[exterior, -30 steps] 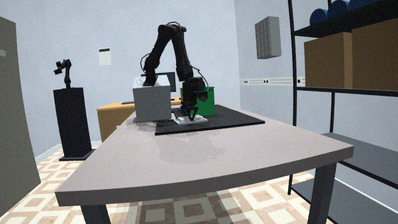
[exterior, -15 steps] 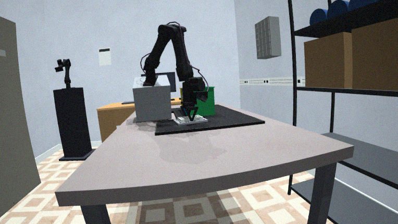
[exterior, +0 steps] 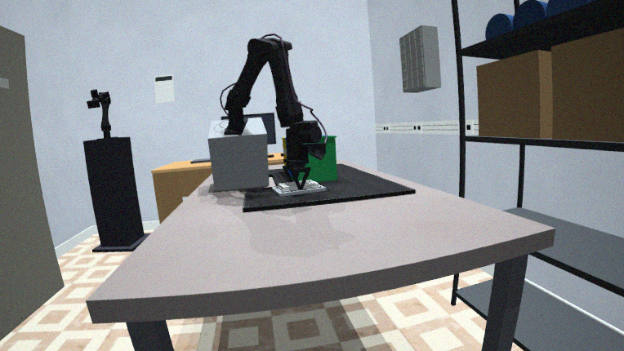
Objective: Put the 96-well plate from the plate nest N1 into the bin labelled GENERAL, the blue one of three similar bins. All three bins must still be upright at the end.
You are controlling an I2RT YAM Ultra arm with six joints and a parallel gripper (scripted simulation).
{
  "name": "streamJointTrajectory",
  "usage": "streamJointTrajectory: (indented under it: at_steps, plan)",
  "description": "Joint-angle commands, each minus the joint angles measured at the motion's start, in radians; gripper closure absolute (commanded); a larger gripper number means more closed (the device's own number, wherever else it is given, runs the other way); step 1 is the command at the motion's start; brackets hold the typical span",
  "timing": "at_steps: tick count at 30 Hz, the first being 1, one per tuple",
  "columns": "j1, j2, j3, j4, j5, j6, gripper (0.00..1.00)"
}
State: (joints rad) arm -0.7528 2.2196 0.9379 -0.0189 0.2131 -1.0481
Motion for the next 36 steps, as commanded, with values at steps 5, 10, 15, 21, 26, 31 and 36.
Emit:
streamJointTrajectory:
  at_steps: [5,10,15,21,26,31,36]
  plan:
    - [0.018,-0.066,-0.031,-0.038,-0.022,0.014,1.00]
    - [0.023,-0.101,-0.042,-0.048,-0.021,0.019,1.00]
    - [0.029,-0.138,-0.049,-0.051,-0.020,0.024,1.00]
    - [0.033,-0.159,-0.025,-0.104,-0.018,0.028,1.00]
    - [0.038,-0.182,-0.024,-0.163,-0.017,0.033,1.00]
    - [0.043,-0.217,-0.058,-0.167,-0.016,0.039,1.00]
    - [0.048,-0.245,-0.068,-0.178,-0.014,0.043,1.00]
